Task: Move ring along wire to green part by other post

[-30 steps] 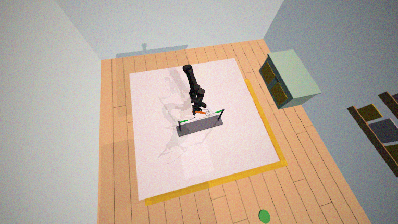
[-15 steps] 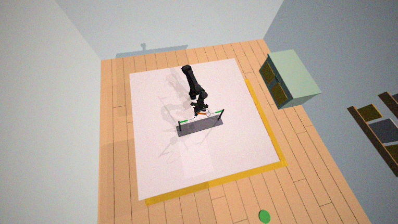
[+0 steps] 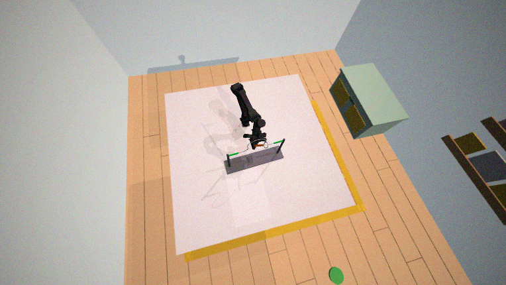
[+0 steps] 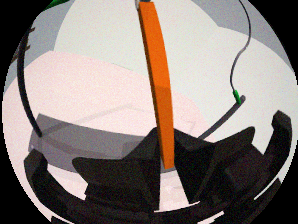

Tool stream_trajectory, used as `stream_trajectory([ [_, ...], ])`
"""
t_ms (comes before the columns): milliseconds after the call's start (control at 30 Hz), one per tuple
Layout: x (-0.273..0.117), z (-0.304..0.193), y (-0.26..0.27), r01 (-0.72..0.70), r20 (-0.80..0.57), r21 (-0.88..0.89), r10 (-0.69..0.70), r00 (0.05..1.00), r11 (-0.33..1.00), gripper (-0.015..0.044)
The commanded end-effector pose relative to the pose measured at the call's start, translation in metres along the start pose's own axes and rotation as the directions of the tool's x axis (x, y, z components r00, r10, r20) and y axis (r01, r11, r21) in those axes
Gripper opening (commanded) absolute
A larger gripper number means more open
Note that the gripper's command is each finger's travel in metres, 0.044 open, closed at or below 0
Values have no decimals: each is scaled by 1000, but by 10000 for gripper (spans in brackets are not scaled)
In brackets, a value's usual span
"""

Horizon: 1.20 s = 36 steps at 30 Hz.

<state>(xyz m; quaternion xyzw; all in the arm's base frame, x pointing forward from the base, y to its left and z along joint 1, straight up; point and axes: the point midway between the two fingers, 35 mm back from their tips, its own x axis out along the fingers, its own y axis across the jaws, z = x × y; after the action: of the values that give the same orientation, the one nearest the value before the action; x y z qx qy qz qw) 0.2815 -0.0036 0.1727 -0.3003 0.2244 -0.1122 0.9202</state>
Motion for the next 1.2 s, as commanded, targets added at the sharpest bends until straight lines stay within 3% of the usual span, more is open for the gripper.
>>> stream_trajectory([
  [0, -2, 0, 16, -59, -7, 86, 60, 998, 995, -150],
  [600, -18, 14, 69, -232, 1, 388, 252, 968, 892, -150],
  [1167, -30, 28, 95, -287, 22, 486, 317, 948, 826, -150],
])
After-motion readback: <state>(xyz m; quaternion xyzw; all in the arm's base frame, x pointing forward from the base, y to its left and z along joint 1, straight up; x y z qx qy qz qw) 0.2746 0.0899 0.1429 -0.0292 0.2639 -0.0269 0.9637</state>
